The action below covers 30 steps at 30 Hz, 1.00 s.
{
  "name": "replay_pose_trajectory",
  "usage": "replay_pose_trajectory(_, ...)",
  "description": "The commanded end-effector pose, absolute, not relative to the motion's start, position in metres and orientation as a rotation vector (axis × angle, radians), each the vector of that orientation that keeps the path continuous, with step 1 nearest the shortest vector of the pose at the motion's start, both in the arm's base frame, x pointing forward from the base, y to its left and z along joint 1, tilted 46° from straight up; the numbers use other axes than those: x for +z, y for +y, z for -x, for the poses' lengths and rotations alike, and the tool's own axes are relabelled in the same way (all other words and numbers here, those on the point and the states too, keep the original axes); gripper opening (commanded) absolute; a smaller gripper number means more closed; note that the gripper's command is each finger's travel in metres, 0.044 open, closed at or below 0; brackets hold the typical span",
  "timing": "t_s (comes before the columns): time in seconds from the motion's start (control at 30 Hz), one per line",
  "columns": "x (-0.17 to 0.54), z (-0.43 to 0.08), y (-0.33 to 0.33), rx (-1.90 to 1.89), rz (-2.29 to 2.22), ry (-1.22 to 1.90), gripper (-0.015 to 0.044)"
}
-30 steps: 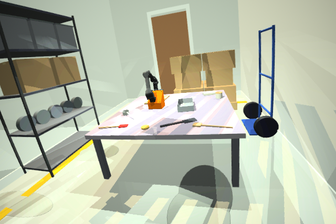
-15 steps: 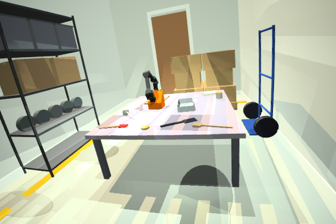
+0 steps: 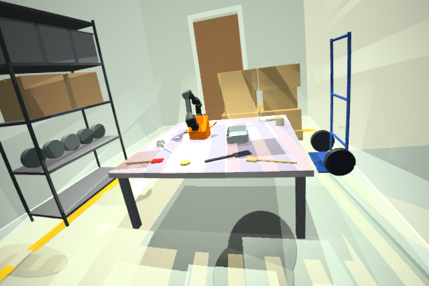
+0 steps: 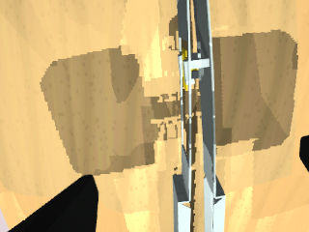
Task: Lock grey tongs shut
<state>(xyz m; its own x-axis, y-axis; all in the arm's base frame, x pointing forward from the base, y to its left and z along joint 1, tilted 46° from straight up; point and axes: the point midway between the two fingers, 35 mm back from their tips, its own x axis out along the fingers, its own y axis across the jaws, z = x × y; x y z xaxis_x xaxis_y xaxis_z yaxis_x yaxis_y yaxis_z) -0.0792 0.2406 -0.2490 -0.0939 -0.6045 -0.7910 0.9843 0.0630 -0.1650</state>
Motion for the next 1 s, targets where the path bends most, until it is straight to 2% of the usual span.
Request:
replay_pose_trajectory(0.0, -0.227, 0.080, 0.242, -1.461, -0.575, 0.864, 0.0440)
replay_pose_trajectory(0.4, -0.078, 0.081, 0.212, -1.465, -0.551, 0.871, 0.0440)
replay_pose_trajectory(0.67, -0.070, 0.080, 0.210, -1.466, -0.550, 0.871, 0.0440)
replay_pose_trajectory(0.97, -0.033, 0.084, 0.243, -1.466, -0.558, 0.866, 0.0440)
